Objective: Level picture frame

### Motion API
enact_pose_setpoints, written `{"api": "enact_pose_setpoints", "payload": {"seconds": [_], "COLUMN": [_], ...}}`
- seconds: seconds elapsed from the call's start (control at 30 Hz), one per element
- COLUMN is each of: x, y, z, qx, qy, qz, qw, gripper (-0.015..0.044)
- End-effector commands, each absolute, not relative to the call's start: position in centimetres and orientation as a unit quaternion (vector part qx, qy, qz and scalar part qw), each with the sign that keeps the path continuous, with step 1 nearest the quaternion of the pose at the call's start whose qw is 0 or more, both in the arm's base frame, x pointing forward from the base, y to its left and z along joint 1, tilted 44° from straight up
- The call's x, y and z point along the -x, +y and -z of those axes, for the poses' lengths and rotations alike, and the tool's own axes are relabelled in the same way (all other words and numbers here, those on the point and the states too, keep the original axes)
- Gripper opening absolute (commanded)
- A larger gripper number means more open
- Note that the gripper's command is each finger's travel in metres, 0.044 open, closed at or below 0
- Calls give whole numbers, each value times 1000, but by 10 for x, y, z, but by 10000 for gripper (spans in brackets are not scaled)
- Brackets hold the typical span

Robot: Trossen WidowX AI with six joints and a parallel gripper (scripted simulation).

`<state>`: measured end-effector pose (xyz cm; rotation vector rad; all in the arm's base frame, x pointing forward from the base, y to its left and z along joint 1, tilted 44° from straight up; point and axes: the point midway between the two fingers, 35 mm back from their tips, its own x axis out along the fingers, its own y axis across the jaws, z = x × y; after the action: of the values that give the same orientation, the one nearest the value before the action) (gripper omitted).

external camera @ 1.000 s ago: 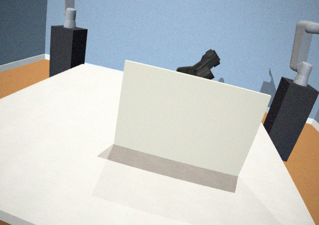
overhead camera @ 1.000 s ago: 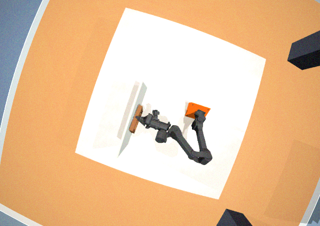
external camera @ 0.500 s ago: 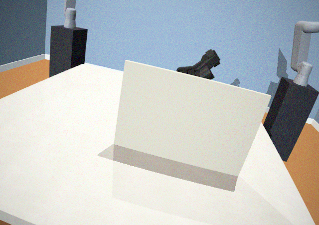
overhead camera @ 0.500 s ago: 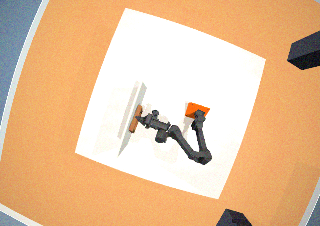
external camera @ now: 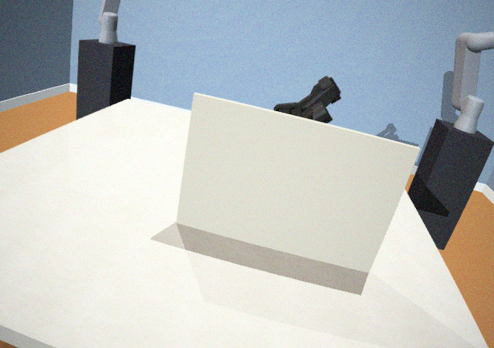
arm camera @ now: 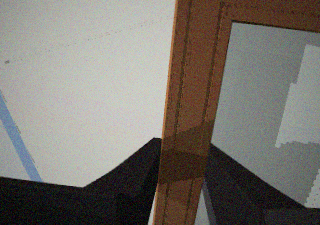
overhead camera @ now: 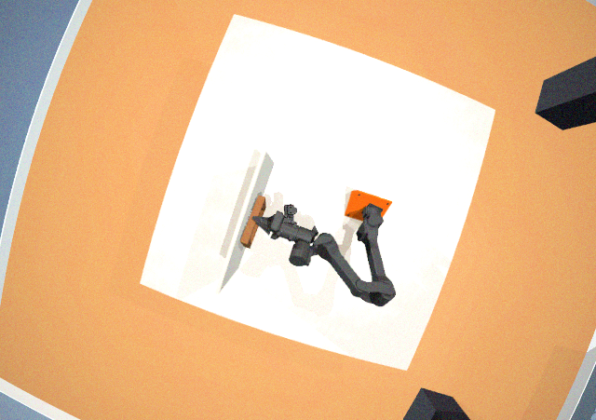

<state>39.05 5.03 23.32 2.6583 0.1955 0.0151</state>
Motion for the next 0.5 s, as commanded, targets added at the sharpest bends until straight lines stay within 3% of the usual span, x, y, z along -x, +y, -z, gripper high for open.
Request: {"api": "enact_pose_setpoints", "payload": {"seconds": [0.0, 0.47], "x": [-391, -391], "y": [48, 50], "z": [-241, -245], "qx": [-969, -969], "qy": [64, 64], "qz": [-13, -13], "qw": [237, 237], "gripper": [0, 0]}}
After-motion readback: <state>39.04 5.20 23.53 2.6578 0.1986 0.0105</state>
